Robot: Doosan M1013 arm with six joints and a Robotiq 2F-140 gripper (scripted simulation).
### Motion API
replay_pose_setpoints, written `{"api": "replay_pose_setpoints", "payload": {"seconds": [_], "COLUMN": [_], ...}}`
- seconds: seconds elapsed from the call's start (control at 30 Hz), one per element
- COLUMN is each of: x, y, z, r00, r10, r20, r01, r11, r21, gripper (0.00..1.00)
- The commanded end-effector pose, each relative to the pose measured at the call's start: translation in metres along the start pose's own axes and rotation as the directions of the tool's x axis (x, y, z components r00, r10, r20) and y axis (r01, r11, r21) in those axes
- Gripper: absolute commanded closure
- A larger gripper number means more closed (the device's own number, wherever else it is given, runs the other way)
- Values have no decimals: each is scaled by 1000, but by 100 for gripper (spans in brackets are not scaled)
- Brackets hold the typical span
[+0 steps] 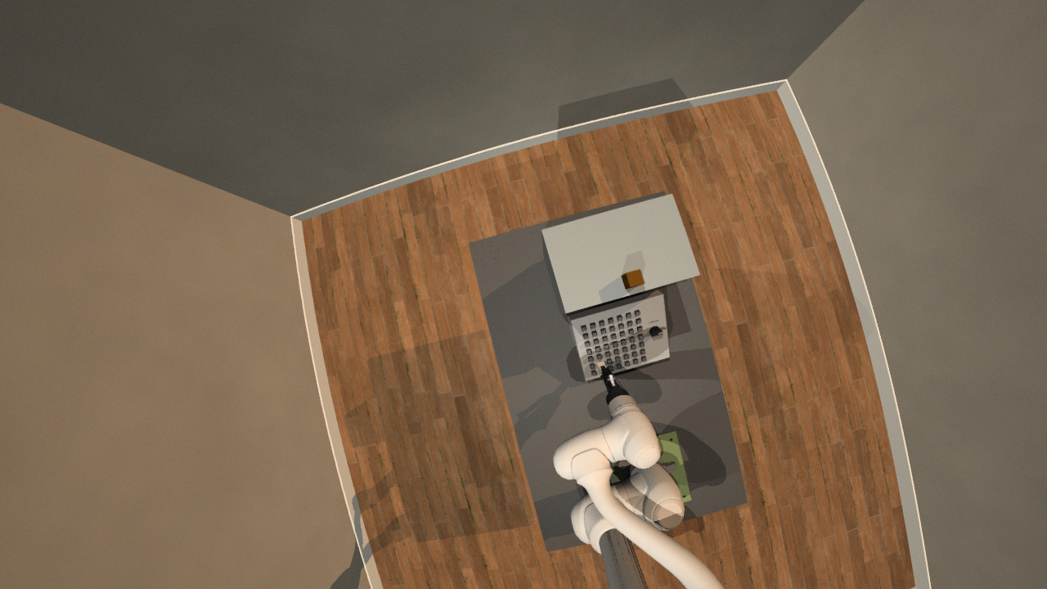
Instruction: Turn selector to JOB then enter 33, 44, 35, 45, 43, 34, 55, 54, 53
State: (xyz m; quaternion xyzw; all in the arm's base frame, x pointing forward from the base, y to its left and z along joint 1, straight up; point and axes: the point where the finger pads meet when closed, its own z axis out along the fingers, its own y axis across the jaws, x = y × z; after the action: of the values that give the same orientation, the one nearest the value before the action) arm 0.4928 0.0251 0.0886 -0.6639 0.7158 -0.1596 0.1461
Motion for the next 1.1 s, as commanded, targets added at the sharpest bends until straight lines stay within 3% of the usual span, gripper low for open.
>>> {"api": "replay_pose_setpoints", "payload": {"seconds": [0.0,0.63,1.07], "x": [1,1,1], "y": [1,1,1], "z": [1,-5,-27], "r00": [1000,1000,1000], "r10": [0,0,0], "r20": [-2,-2,-2], "r01": [0,0,0], "r11": [1000,1000,1000], "r21": [1,1,1], "gripper": [100,100,100]}}
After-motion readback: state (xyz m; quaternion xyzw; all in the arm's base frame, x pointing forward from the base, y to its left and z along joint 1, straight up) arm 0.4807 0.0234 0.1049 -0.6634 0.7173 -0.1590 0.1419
